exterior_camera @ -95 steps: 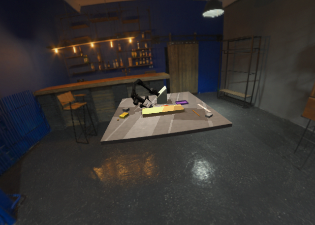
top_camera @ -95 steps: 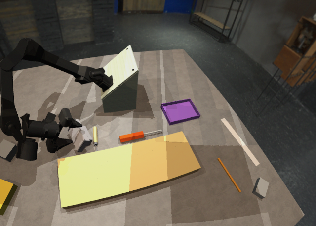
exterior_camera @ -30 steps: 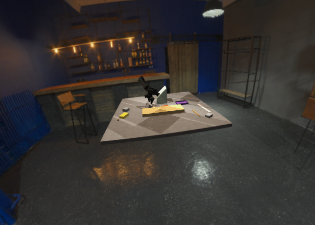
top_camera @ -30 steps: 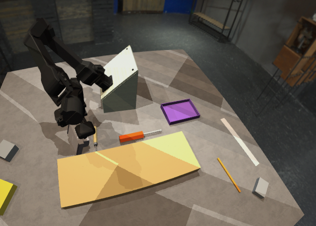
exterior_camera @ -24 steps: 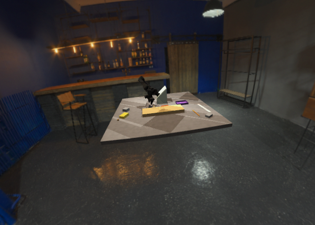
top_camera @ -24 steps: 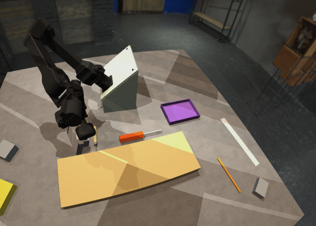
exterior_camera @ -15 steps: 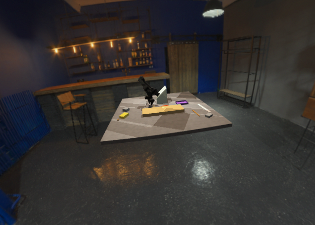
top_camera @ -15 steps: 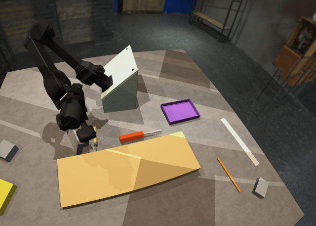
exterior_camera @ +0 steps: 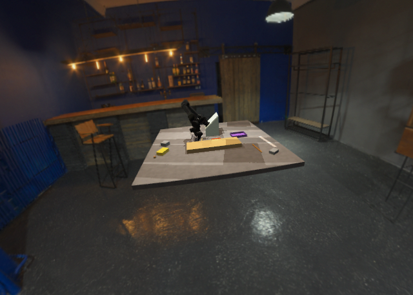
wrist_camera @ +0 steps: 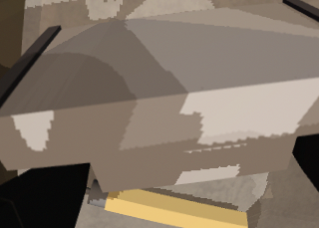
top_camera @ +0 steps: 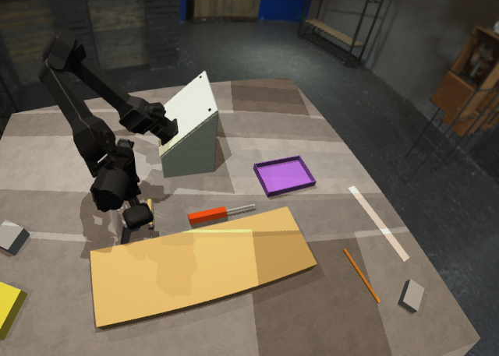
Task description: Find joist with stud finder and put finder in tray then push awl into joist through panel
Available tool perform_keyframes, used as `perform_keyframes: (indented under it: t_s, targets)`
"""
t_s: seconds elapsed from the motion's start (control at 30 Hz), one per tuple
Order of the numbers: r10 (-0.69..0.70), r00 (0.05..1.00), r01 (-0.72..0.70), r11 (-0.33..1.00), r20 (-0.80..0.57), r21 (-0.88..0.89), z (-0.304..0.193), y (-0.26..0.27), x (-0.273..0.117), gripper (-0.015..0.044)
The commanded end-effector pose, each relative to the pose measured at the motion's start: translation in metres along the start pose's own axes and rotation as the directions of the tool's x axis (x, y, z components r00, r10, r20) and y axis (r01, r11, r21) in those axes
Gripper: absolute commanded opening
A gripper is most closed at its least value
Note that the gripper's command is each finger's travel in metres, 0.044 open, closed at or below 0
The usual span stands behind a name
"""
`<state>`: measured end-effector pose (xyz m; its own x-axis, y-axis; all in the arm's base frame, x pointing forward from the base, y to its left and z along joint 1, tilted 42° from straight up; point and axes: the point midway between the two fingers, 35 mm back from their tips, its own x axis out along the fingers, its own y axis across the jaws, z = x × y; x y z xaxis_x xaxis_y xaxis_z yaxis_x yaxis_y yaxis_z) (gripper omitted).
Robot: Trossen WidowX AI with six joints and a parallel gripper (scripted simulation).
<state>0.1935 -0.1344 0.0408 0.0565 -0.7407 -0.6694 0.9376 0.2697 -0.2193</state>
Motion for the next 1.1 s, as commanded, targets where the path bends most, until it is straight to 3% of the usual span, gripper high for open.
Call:
perform_keyframes:
  t_s: [0.0,0.5,0.93,1.07]
  targets:
    - [-0.003,1.0,0.003,1.0,-0.004,-0.009,-0.002,-0.001,0.005,0.044]
    - [-0.003,1.0,0.003,1.0,-0.004,-0.009,-0.002,-0.001,0.005,0.034]
    - [-0.001,1.0,0.001,1.0,-0.009,-0.008,-0.002,0.001,-0.008,0.0]
    - [-0.001,1.0,0.001,1.0,-0.01,-0.008,-0.001,0.002,-0.013,0.0]
